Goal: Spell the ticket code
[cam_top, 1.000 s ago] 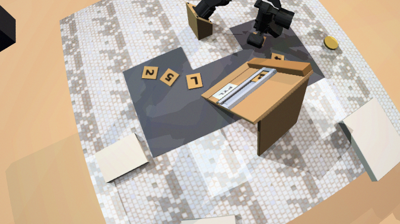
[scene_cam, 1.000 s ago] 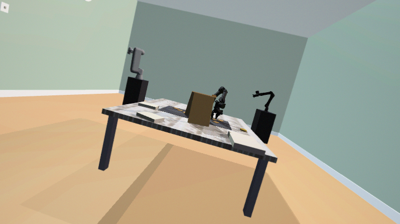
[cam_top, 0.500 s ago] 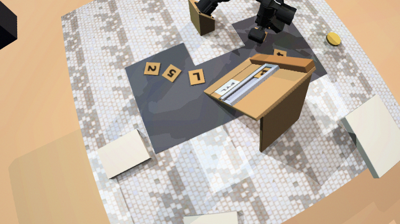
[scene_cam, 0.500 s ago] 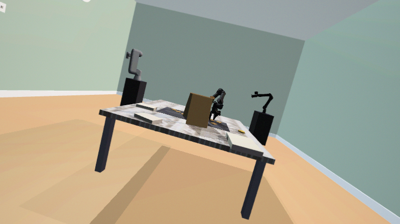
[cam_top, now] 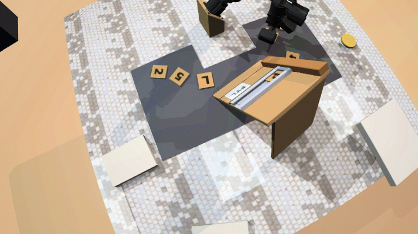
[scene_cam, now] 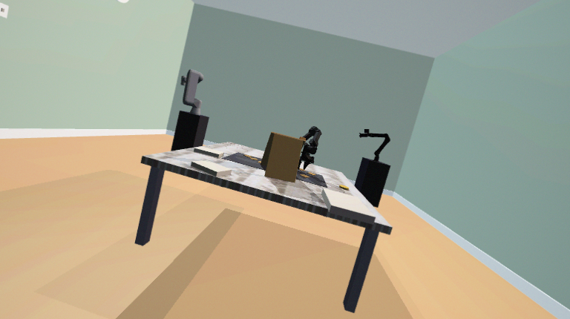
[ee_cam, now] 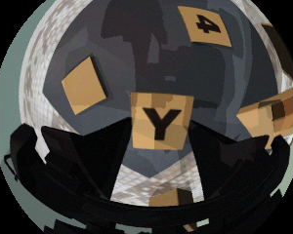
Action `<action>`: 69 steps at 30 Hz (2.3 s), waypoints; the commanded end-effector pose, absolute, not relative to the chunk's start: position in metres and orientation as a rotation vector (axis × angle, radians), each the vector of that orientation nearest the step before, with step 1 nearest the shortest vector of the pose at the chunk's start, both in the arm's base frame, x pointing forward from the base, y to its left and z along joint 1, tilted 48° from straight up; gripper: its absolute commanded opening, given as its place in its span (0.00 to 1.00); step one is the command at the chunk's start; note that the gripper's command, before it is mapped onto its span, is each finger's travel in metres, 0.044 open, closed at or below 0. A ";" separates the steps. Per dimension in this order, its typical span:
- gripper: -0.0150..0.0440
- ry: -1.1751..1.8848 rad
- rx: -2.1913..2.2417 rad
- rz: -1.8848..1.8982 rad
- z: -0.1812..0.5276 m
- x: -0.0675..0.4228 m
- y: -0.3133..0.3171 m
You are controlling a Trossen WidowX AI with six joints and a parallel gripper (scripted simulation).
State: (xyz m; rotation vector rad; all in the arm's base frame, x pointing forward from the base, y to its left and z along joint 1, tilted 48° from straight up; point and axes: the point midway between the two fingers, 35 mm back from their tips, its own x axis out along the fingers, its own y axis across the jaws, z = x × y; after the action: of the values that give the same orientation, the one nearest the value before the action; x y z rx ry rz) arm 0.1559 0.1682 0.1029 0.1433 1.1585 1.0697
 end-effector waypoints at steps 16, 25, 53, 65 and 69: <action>0.25 1.152 0.142 1.077 0.109 0.155 0.158; 0.25 1.144 0.142 1.026 0.111 0.162 0.154; 0.25 1.005 0.393 0.498 0.154 0.254 0.087; 0.25 0.883 0.483 0.212 0.175 0.288 0.024; 0.25 0.876 0.466 0.156 0.169 0.293 0.002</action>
State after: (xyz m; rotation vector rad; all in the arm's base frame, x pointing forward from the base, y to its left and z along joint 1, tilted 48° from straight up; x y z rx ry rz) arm 0.2882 0.0157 0.1727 0.4758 0.8790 0.1943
